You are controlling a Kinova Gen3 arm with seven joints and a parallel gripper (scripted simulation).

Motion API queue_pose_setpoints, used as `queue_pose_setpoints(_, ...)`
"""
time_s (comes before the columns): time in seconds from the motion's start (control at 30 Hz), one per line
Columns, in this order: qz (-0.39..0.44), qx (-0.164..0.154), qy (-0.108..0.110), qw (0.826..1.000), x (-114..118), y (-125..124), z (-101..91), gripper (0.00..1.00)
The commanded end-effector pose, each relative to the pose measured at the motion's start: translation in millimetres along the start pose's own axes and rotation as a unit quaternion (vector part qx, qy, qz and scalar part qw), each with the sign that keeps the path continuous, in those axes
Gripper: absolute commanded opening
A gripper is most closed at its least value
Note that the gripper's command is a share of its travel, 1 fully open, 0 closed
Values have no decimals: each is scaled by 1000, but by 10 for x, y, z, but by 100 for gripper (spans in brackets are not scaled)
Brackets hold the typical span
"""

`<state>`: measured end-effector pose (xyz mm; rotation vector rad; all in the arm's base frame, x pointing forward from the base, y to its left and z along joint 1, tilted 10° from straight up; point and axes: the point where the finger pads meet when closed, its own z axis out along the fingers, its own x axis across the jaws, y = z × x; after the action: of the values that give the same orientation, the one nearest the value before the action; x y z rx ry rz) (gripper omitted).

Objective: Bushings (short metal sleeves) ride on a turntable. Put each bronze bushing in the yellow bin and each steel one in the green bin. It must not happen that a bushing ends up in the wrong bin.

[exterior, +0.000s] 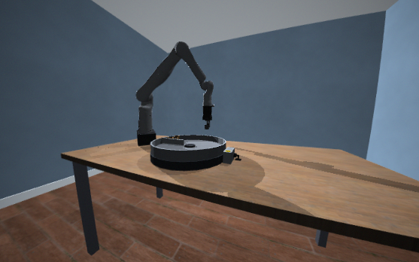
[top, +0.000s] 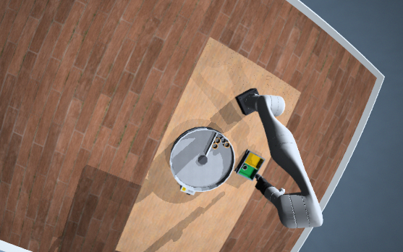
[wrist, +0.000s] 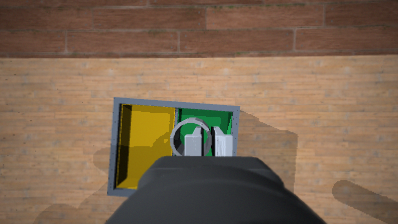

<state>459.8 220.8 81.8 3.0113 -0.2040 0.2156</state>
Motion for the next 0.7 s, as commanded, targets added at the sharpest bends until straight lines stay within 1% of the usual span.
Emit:
queue_pose_setpoints(0.0,-1,0,-1,1000,-11,-11,72,0)
queue_pose_setpoints(0.13,-1,0,-1,1000,-12,-10,302,0)
queue_pose_setpoints(0.23,-1,0,-1,1000,-12,-10,302,0)
queue_pose_setpoints(0.4,-1,0,-1,1000,-12,-10,590,0)
queue_pose_setpoints(0.67,-1,0,-1,1000,-12,-10,590,0)
